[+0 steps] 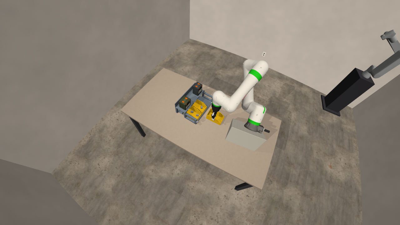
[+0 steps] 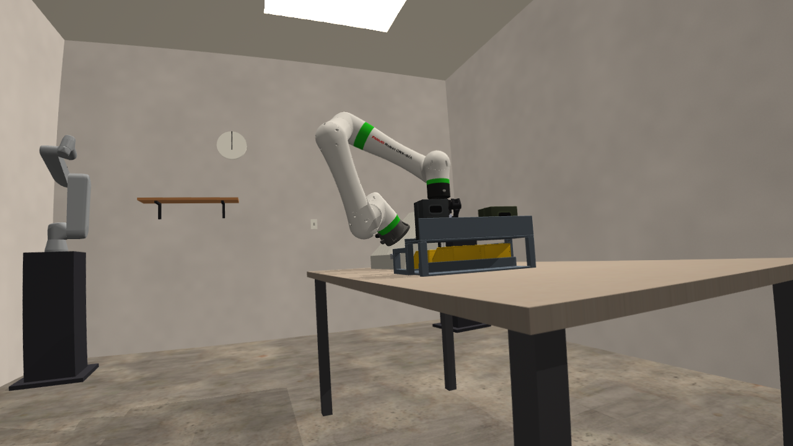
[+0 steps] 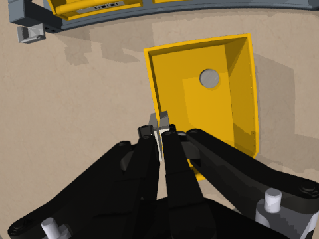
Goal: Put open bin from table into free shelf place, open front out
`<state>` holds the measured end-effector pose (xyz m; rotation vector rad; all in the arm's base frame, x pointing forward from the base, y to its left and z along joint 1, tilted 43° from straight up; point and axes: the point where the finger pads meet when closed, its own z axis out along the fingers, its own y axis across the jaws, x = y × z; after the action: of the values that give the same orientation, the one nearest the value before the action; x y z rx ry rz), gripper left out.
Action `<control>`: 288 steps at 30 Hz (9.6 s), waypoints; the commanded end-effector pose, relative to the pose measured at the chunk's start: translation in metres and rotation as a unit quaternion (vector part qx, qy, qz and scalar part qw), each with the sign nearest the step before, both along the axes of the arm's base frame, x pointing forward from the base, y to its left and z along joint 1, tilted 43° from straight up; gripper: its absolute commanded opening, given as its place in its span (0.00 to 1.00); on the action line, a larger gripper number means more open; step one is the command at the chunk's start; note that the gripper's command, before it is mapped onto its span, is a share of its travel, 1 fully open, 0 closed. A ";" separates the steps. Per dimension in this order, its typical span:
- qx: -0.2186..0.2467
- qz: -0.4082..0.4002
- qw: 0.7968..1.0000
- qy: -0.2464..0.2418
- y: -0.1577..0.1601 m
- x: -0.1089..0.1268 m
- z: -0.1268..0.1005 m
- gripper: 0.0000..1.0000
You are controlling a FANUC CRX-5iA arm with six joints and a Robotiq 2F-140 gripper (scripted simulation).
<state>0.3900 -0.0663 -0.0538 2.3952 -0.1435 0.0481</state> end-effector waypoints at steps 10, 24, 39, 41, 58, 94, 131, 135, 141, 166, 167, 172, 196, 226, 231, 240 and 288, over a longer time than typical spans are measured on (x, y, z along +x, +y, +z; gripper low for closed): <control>0.000 0.000 1.000 0.000 0.000 0.000 0.000 0.00; 0.000 0.000 1.000 0.000 0.001 0.000 0.000 0.00; 0.000 0.000 1.000 0.000 0.008 0.000 0.008 0.00; 0.000 0.000 1.000 0.000 0.009 0.000 0.010 0.00; 0.000 0.000 1.000 0.000 0.019 0.000 0.020 0.00; 0.000 0.000 1.000 0.000 0.019 0.000 0.020 0.00; 0.000 -0.010 1.000 -0.009 -0.021 -0.009 0.055 0.00; 0.000 -0.013 1.000 -0.012 -0.032 -0.012 0.065 0.00; 0.000 -0.015 1.000 -0.014 -0.043 -0.015 0.074 0.00; 0.000 -0.023 1.000 -0.021 -0.072 -0.021 0.099 0.00; 0.000 -0.023 1.000 -0.021 -0.072 -0.021 0.099 0.00; 0.000 -0.023 1.000 -0.021 -0.072 -0.021 0.099 0.00; 0.000 -0.023 1.000 -0.021 -0.072 -0.021 0.099 0.00; 0.000 -0.023 1.000 -0.021 -0.076 0.012 0.103 0.00; 0.000 -0.023 1.000 -0.021 -0.077 0.017 0.103 0.00; 0.000 -0.023 1.000 -0.021 -0.077 0.018 0.103 0.00; 0.005 -0.050 0.999 0.008 -0.076 0.021 0.105 0.00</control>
<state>0.4103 -0.1427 0.0509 2.3944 -0.2462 0.0034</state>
